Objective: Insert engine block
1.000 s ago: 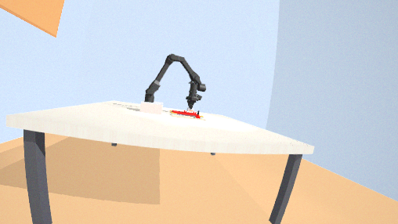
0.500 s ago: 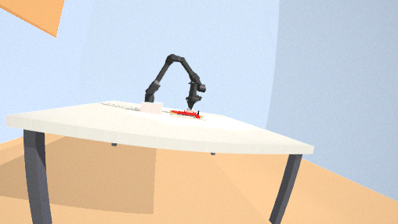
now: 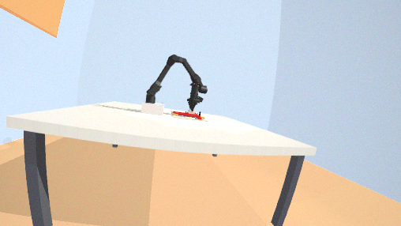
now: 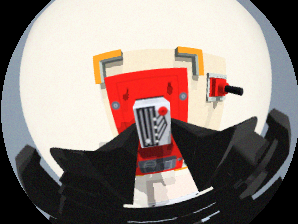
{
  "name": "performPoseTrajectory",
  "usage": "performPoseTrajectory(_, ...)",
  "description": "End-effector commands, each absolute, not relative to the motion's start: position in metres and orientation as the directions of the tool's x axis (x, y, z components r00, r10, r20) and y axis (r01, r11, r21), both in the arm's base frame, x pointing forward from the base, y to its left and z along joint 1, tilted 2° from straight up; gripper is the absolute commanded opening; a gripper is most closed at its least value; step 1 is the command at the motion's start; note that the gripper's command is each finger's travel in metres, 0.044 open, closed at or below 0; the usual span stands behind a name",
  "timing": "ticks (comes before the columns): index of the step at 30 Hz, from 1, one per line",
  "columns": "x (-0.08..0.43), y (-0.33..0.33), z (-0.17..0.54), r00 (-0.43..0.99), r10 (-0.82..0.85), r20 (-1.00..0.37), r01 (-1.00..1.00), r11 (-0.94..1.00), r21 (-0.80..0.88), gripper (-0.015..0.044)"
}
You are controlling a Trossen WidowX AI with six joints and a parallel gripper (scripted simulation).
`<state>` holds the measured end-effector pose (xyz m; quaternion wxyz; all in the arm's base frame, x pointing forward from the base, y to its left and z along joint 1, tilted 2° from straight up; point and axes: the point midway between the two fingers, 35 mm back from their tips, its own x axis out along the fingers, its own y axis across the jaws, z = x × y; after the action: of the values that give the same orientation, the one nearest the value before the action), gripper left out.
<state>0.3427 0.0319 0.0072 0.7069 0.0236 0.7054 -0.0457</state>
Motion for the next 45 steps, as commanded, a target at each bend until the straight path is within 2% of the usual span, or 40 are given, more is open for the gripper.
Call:
performPoseTrajectory(1, 0.343, 0.032, 0.006, 0.002, -0.026, -1.000, 0.100, 0.995, -0.026, 0.0160)
performPoseTrajectory(23, 0.343, 0.032, 0.000, 0.002, -0.026, -1.000, 0.097, 0.995, -0.026, 0.0160)
performPoseTrajectory(34, 0.343, 0.032, 0.000, 0.000, -0.031, -1.000, 0.099, 0.995, -0.031, 0.0440)
performPoseTrajectory(45, 0.343, 0.031, 0.015, 0.002, -0.027, -1.000, 0.097, 0.995, -0.026, 0.0440)
